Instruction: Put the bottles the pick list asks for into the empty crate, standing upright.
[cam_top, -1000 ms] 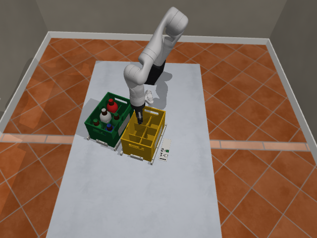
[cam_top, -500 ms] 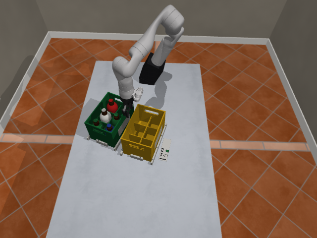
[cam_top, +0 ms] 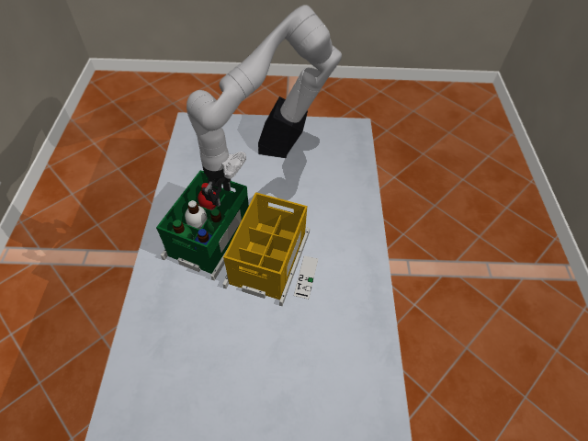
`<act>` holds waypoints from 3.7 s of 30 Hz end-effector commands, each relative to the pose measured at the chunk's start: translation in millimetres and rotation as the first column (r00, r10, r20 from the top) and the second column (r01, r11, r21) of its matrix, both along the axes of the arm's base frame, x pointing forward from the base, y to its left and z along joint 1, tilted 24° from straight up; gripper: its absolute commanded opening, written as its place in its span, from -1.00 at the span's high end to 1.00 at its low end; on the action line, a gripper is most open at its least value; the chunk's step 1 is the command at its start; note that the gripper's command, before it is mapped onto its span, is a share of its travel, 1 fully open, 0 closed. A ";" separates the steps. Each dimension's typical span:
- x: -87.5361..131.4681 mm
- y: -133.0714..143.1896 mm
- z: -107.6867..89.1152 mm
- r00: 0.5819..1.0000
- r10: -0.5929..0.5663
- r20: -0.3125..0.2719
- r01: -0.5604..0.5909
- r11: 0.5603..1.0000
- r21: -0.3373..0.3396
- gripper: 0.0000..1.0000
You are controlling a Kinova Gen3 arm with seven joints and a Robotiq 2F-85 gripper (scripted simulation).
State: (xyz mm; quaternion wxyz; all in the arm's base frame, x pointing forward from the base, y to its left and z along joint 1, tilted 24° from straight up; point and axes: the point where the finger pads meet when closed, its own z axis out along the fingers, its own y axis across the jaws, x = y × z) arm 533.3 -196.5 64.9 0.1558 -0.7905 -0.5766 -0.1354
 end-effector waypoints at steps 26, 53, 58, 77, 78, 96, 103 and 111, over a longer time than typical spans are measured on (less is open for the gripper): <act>-51.3 -105.2 -22.5 1.000 -0.001 0.002 0.001 1.000 -0.001 -0.34; -66.0 -135.1 -29.2 1.000 0.000 0.002 0.000 1.000 -0.001 -0.34; -66.0 -135.1 -29.2 1.000 0.000 0.002 0.000 1.000 -0.001 -0.34; -66.0 -135.1 -29.2 1.000 0.000 0.002 0.000 1.000 -0.001 -0.34; -66.0 -135.1 -29.2 1.000 0.000 0.002 0.000 1.000 -0.001 -0.34; -63.1 -117.0 -64.6 0.965 0.241 0.106 -0.240 0.970 -0.024 -0.34; -60.6 -101.0 -95.7 0.878 0.440 0.190 -0.436 0.898 -0.064 -0.34; -59.2 -91.4 -114.3 0.765 0.593 0.252 -0.585 0.803 -0.111 -0.34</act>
